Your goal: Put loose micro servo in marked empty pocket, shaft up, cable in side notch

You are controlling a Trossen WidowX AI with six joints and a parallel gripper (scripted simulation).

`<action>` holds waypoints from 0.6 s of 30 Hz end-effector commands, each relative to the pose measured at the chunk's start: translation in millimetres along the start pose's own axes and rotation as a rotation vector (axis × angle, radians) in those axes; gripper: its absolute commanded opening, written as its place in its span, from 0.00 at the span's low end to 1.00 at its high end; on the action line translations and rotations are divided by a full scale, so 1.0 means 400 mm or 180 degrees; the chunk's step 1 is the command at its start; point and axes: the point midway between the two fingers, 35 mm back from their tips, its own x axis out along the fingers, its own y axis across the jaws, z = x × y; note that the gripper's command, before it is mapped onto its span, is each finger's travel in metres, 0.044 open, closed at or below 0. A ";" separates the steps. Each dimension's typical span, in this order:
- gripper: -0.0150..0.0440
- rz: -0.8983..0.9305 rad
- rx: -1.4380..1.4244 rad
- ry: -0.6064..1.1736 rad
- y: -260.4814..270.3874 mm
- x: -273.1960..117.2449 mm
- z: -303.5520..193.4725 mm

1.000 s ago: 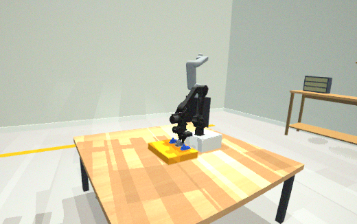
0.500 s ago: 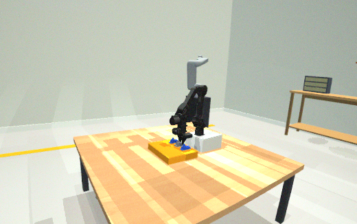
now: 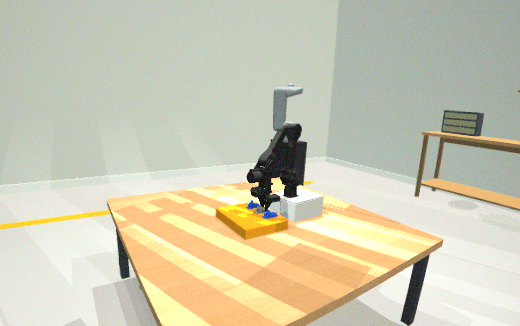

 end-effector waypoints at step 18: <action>0.84 0.0002 -0.0018 0.0002 0.001 -0.128 0.069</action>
